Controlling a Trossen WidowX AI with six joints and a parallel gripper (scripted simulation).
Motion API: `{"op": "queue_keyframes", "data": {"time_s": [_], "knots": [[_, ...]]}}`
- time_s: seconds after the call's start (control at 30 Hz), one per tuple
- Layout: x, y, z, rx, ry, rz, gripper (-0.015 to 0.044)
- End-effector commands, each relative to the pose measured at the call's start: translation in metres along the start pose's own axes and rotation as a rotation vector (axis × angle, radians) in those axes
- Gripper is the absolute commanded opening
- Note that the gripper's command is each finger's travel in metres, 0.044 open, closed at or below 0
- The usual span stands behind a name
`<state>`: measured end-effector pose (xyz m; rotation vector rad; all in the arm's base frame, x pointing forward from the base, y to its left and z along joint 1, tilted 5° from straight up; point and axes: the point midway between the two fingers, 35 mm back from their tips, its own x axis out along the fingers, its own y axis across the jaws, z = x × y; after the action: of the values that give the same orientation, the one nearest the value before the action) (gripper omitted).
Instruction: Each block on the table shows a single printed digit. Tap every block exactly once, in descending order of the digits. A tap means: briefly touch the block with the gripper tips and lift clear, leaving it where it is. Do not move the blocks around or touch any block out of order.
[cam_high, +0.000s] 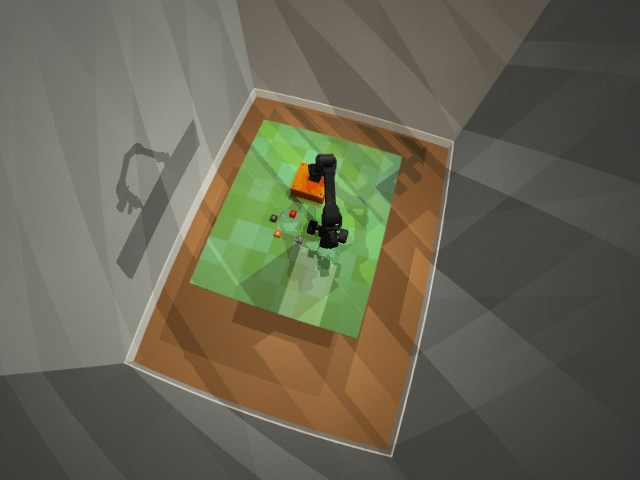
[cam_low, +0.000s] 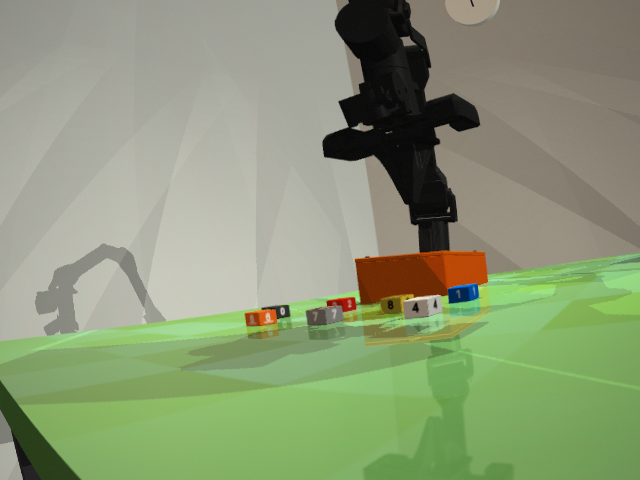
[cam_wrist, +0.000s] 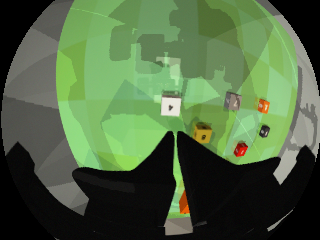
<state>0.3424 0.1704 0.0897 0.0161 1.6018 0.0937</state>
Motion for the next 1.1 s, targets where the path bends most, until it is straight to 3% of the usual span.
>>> {"op": "queue_keyframes", "data": {"time_s": [0.0,0.17,1.07], "knots": [[0.01,0.001,0.001,0.015,0.001,0.0,0.002],[0.077,0.001,0.001,0.017,-0.003,0.002,0.002],[0.109,0.001,0.001,0.018,-0.003,0.002,0.002]]}}
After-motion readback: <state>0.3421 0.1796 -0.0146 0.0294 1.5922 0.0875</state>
